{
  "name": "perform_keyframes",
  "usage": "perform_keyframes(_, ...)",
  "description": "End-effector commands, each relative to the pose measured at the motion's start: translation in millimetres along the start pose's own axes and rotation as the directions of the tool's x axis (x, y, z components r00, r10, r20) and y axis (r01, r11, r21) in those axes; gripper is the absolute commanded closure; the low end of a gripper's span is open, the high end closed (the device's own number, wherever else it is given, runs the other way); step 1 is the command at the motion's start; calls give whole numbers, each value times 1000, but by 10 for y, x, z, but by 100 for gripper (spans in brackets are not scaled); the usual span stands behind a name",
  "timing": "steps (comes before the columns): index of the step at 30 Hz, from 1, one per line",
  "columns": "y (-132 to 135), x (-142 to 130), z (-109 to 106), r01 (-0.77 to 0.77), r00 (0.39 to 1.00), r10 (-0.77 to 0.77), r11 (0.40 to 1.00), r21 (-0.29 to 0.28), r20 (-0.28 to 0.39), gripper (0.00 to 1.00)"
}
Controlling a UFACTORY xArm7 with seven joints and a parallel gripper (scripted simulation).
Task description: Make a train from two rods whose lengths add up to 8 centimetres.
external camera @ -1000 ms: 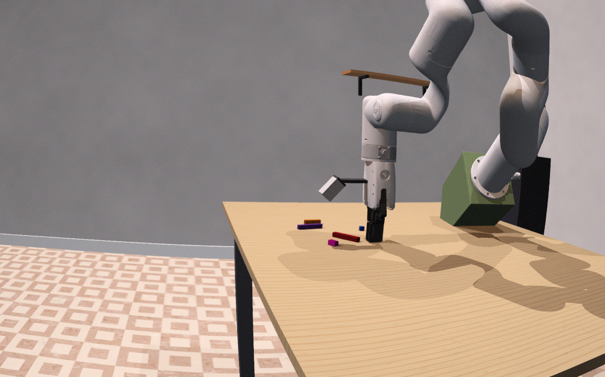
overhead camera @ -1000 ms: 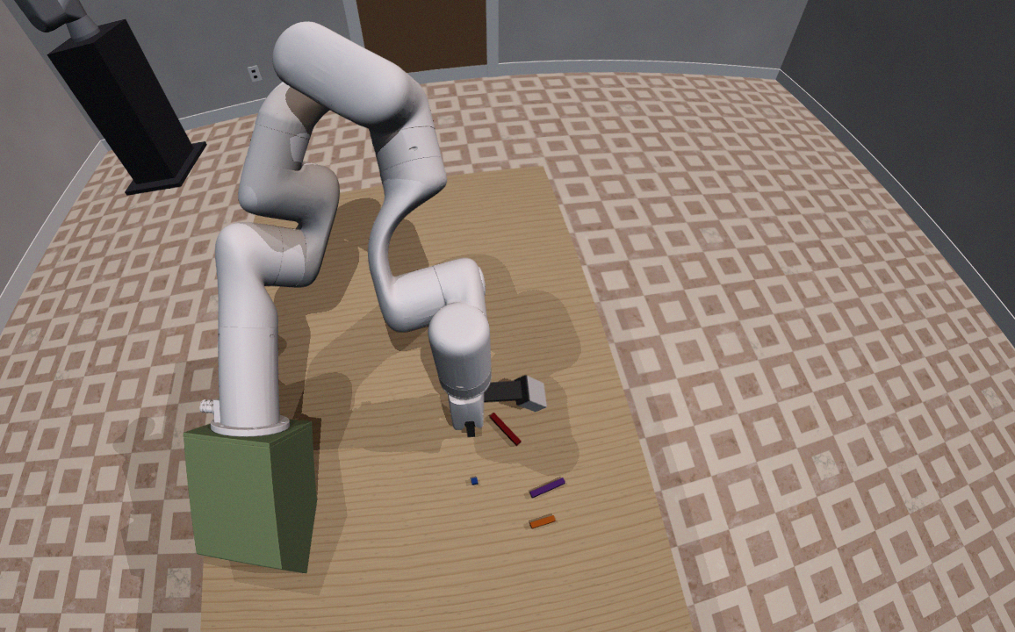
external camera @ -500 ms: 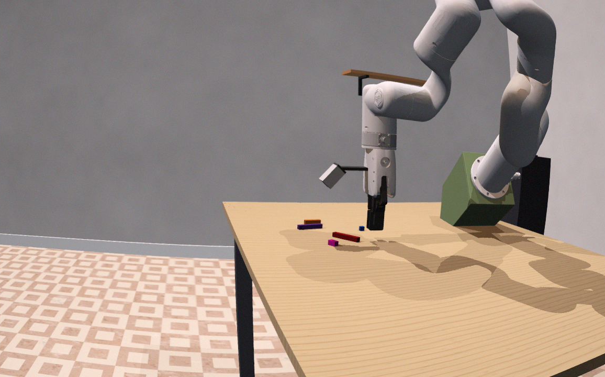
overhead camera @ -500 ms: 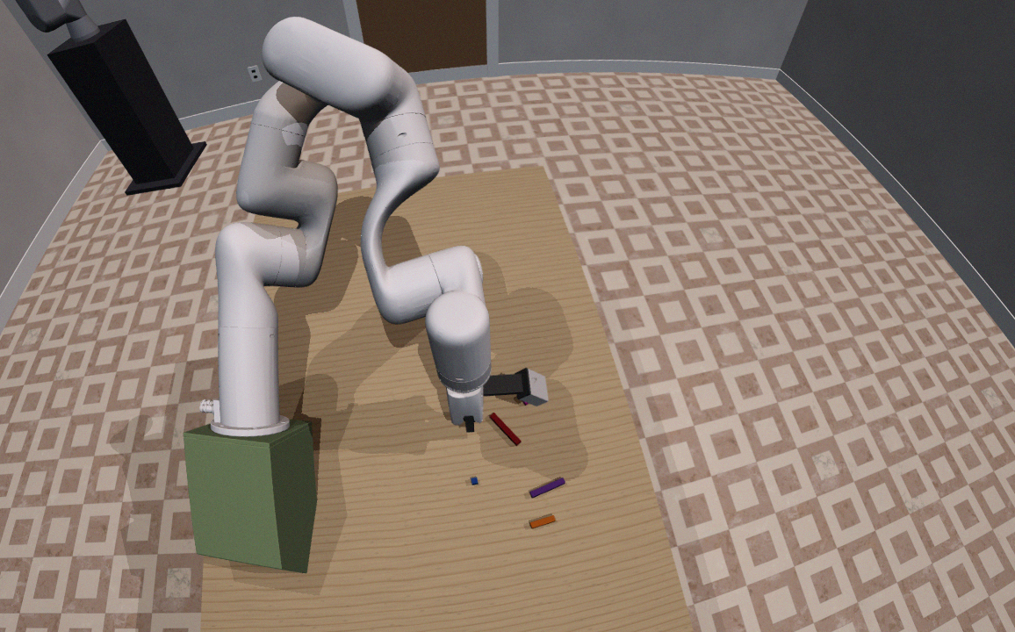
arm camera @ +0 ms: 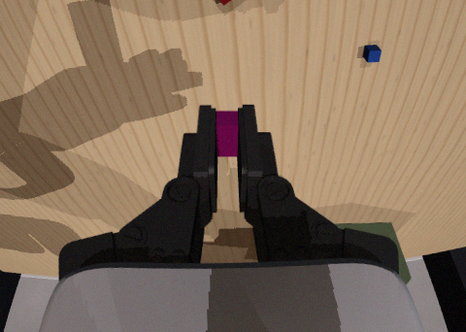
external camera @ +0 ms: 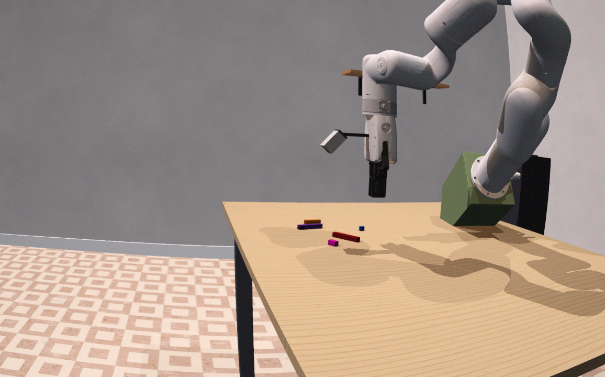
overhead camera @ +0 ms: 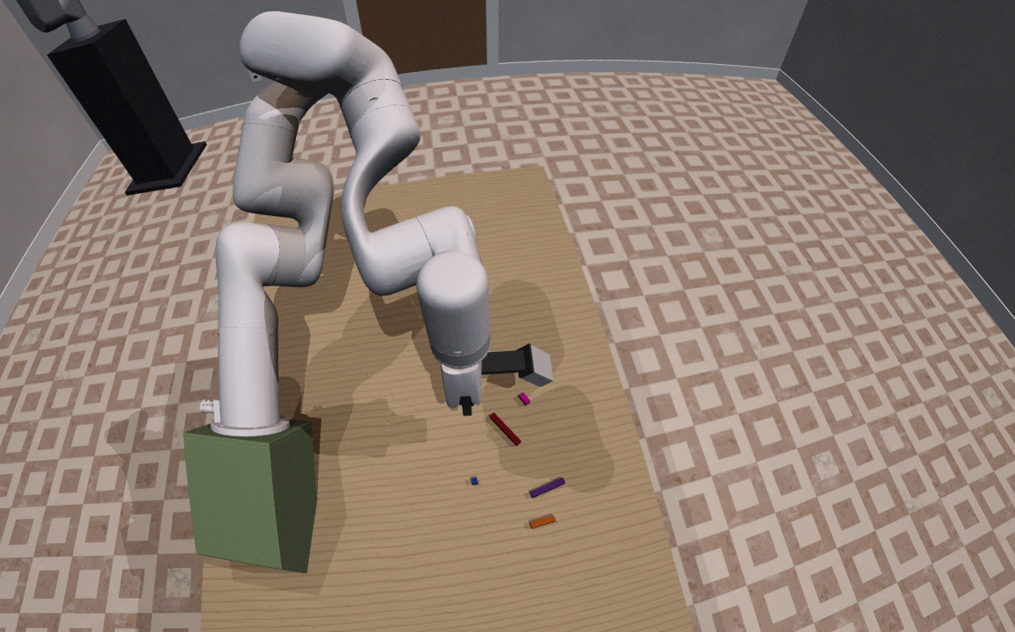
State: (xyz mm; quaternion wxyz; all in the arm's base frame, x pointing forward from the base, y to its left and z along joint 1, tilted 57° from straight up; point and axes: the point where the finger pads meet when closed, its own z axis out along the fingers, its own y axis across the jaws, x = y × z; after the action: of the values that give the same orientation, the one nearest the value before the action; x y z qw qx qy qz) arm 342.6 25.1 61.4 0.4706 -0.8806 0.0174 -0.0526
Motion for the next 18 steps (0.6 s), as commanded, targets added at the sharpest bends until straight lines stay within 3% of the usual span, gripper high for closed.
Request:
perform_keyframes(1,-5,4,-64,0,1000,0,1000,0,-2,96)
perform_keyframes(10,-37,8,-70,-22,1000,22,1000,0,-2,96)
perform_keyframes(18,-385,30,-115,-259,966,259,966,1,-5,96)
